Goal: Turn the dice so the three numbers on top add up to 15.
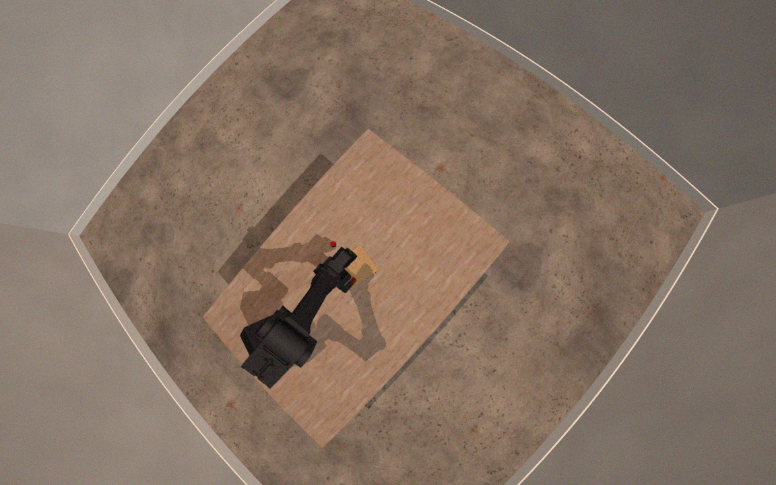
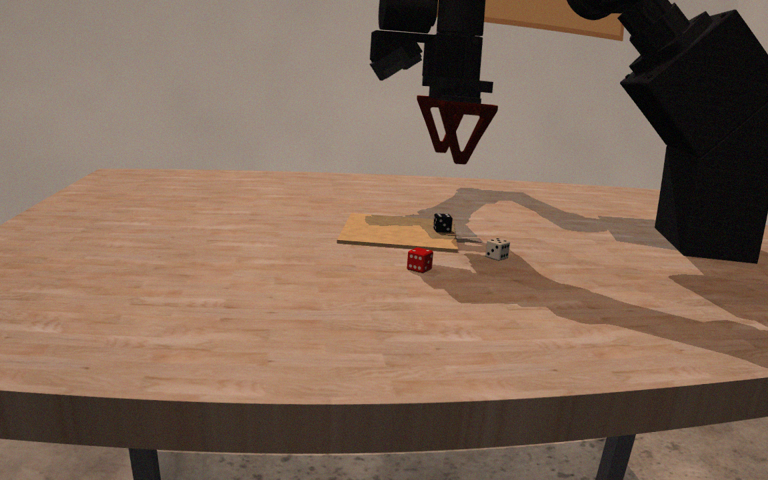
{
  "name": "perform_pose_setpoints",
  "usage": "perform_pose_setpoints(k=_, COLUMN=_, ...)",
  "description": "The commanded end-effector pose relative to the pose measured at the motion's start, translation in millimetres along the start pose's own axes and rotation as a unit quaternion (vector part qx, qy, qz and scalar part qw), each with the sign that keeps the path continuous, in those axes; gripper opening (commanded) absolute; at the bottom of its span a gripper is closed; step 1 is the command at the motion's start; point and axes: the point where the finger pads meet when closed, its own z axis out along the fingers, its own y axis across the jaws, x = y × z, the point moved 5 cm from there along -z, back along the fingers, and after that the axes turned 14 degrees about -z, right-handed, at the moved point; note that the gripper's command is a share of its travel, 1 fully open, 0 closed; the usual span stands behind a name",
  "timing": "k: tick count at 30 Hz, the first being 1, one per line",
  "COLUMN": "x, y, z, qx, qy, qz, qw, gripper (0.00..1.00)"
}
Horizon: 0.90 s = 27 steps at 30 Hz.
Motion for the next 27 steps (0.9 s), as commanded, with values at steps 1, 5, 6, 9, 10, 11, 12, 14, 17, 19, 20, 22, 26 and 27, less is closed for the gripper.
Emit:
perform_pose_setpoints(k=1, x=3, y=1, z=1.0, qx=0.0, qy=0.006, qz=0.003, qw=1.0, gripper=1.0)
perform_pose_setpoints(k=5, x=3, y=1, z=1.1, qx=-0.001, qy=0.006, qz=0.004, qw=1.0, gripper=1.0)
perform_pose_setpoints(k=6, x=3, y=1, z=1.1, qx=-0.001, qy=0.006, qz=0.004, qw=1.0, gripper=1.0)
perform_pose_setpoints(k=9, x=1, y=6, z=1.4, qx=-0.003, qy=0.003, qz=0.006, qw=1.0, gripper=1.0)
perform_pose_setpoints(k=10, x=0, y=7, z=2.0, qx=-0.003, qy=-0.001, qz=0.014, qw=1.0, gripper=1.0)
perform_pose_setpoints(k=11, x=0, y=9, z=2.7, qx=-0.003, qy=-0.001, qz=0.024, qw=1.0, gripper=1.0)
perform_pose_setpoints(k=12, x=1, y=13, z=3.7, qx=-0.003, qy=0.0, qz=0.038, qw=0.999, gripper=1.0)
perform_pose_setpoints(k=14, x=1, y=21, z=5.9, qx=-0.004, qy=0.002, qz=0.077, qw=0.997, gripper=1.0)
perform_pose_setpoints(k=17, x=2, y=38, z=9.7, qx=-0.004, qy=0.004, qz=0.15, qw=0.989, gripper=1.0)
perform_pose_setpoints(k=19, x=3, y=44, z=10.9, qx=-0.004, qy=0.005, qz=0.178, qw=0.984, gripper=1.0)
perform_pose_setpoints(k=20, x=3, y=46, z=11.3, qx=-0.004, qy=0.005, qz=0.188, qw=0.982, gripper=1.0)
perform_pose_setpoints(k=22, x=4, y=54, z=12.5, qx=-0.004, qy=0.005, qz=0.219, qw=0.976, gripper=1.0)
perform_pose_setpoints(k=26, x=5, y=66, z=14.2, qx=-0.004, qy=0.005, qz=0.272, qw=0.962, gripper=1.0)
perform_pose_setpoints(k=27, x=5, y=68, z=14.5, qx=-0.004, qy=0.005, qz=0.282, qw=0.959, gripper=1.0)
